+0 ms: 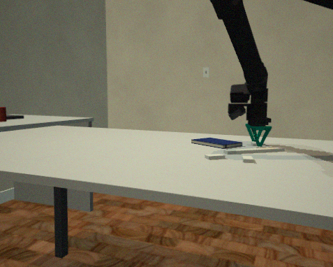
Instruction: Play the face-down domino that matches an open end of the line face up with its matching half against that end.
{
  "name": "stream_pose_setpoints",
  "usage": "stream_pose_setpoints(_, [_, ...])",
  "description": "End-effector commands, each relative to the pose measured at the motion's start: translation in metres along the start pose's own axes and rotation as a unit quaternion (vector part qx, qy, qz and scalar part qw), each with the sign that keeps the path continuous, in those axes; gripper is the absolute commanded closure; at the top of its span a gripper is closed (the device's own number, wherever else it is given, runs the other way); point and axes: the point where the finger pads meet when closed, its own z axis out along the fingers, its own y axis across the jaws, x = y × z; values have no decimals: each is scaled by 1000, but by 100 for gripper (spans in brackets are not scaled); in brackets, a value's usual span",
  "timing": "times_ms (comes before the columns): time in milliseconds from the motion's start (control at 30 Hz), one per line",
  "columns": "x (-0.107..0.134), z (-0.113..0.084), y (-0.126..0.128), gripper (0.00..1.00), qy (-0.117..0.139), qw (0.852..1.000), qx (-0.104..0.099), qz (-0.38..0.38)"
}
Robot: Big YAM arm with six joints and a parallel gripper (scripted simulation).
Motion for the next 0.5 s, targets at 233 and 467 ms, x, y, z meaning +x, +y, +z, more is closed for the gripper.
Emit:
stream_pose_setpoints(233, [-5,-2,3,30,0,1000,-3,-8])
stream_pose_setpoints(467, [-2,-2,-1,30,-2,1000,1,-3])
